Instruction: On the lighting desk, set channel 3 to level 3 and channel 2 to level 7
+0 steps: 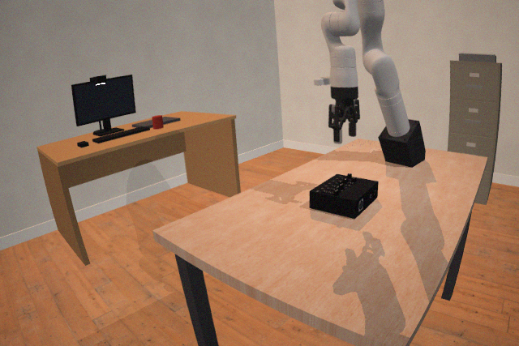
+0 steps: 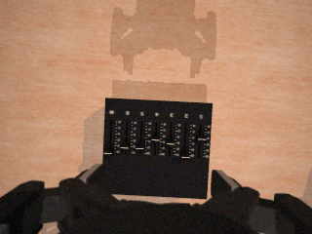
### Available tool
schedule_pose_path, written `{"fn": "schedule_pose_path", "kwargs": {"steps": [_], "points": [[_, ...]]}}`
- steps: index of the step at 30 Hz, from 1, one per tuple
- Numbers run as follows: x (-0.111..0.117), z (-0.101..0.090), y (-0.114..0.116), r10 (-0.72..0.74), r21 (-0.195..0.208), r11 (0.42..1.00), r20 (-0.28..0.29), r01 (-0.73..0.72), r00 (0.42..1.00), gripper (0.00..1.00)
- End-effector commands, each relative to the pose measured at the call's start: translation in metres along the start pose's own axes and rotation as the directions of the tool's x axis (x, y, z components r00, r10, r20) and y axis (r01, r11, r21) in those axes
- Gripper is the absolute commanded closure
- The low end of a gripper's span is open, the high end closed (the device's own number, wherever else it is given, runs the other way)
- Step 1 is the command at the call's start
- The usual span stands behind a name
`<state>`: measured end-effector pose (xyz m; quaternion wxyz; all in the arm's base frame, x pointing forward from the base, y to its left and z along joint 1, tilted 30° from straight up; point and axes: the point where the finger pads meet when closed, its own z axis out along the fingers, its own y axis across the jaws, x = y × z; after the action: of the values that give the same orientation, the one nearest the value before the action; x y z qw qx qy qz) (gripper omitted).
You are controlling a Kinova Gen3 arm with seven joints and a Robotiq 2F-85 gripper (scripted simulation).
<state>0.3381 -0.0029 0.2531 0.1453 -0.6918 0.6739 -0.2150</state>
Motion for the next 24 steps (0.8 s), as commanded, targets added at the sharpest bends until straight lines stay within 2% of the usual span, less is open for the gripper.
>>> {"fn": "schedule_pose_path", "kwargs": {"steps": [1, 15, 20, 24], "points": [[0.001, 0.000, 0.000, -0.019, -0.001, 1.000, -0.001, 0.019, 1.000, 0.00], [0.014, 0.006, 0.004, -0.264, -0.024, 0.964, -0.022, 0.263, 0.964, 0.00], [0.023, 0.009, 0.006, -0.427, -0.043, 0.904, -0.030, 0.426, 0.904, 0.00], [0.032, 0.013, 0.008, -0.572, -0.062, 0.819, -0.032, 0.570, 0.819, 0.00]]}}
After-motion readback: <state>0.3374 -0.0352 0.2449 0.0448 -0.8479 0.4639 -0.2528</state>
